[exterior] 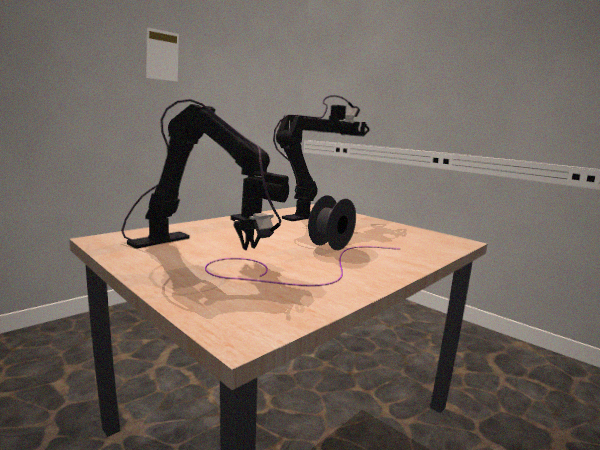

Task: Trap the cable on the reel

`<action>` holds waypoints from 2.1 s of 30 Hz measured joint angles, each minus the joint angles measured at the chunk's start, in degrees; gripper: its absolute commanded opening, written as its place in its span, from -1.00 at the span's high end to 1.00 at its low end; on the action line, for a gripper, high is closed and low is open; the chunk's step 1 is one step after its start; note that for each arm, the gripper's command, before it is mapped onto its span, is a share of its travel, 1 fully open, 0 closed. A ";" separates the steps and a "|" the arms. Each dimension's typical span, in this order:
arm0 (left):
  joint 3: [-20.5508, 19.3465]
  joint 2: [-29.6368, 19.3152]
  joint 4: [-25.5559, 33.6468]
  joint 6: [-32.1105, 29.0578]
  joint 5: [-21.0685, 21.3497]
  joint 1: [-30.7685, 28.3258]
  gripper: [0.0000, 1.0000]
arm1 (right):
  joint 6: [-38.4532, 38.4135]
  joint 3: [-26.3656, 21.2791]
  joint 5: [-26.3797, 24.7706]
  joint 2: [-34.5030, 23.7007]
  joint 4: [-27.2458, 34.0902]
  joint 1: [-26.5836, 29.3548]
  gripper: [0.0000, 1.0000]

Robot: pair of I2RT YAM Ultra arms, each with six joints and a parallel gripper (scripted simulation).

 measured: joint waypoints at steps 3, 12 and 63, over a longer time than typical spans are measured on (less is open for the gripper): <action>0.00 0.00 0.00 0.00 0.00 0.00 -1.00 | 0.02 -1.07 0.00 0.48 1.79 0.00 0.40; 0.00 0.00 0.00 0.00 0.00 0.00 -1.00 | 0.04 -3.37 0.00 2.25 5.90 0.04 0.40; 0.00 0.00 0.00 0.00 0.00 0.00 -1.00 | 0.00 -6.10 0.00 1.40 9.05 -0.02 0.40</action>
